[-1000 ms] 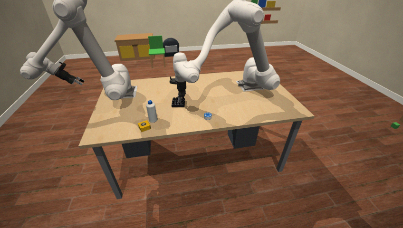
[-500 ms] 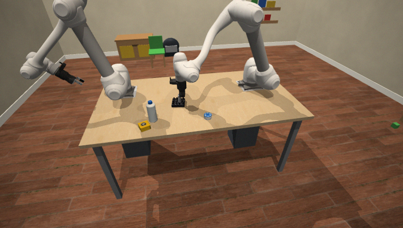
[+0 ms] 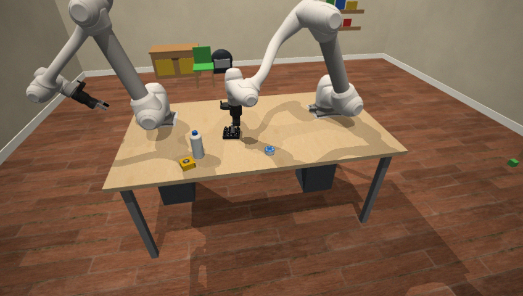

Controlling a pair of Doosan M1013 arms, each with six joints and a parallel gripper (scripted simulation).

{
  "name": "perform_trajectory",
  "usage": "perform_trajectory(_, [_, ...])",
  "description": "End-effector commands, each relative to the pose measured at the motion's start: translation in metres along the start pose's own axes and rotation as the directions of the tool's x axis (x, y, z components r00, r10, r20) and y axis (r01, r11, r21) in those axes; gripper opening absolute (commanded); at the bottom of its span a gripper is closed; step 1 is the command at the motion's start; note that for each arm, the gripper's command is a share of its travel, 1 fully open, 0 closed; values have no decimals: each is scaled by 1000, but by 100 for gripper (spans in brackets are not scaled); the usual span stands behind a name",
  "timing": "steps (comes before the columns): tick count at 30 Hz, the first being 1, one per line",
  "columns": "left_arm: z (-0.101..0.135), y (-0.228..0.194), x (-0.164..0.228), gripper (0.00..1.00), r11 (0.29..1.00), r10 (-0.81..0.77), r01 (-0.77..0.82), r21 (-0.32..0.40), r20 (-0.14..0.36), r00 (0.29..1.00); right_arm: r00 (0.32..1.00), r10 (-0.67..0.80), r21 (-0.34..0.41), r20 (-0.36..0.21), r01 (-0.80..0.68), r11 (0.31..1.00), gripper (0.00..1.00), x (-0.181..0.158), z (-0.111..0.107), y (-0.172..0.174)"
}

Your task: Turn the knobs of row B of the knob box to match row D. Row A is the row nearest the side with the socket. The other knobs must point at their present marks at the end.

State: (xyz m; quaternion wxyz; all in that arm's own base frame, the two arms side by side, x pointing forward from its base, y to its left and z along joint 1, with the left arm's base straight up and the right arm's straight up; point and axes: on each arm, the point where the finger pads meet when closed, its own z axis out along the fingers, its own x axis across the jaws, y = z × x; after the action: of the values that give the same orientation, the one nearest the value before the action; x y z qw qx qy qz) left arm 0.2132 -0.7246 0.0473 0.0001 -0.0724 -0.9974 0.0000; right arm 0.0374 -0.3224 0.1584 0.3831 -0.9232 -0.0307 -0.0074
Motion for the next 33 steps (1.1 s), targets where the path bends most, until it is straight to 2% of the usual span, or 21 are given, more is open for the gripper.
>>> perform_trajectory(1, [-1, 0, 0, 30, 1000, -2, 2, 1, 1, 1000, 1000, 0, -1, 0, 0, 1000, 100, 0, 0, 0])
perform_trajectory(9, [-1, 0, 0, 30, 1000, -2, 2, 1, 1, 1000, 1000, 0, -1, 0, 0, 1000, 100, 0, 0, 0])
perform_trajectory(10, [-1, 0, 0, 46, 1000, -2, 2, 1, 1, 1000, 1000, 0, -1, 0, 0, 1000, 100, 0, 0, 0])
perform_trajectory(28, [-2, 0, 0, 46, 1000, -2, 2, 1, 1, 1000, 1000, 0, -1, 0, 0, 1000, 100, 0, 0, 0])
perform_trajectory(33, [-17, 0, 0, 46, 1000, -2, 2, 1, 1, 1000, 1000, 0, -1, 0, 0, 1000, 100, 0, 0, 0])
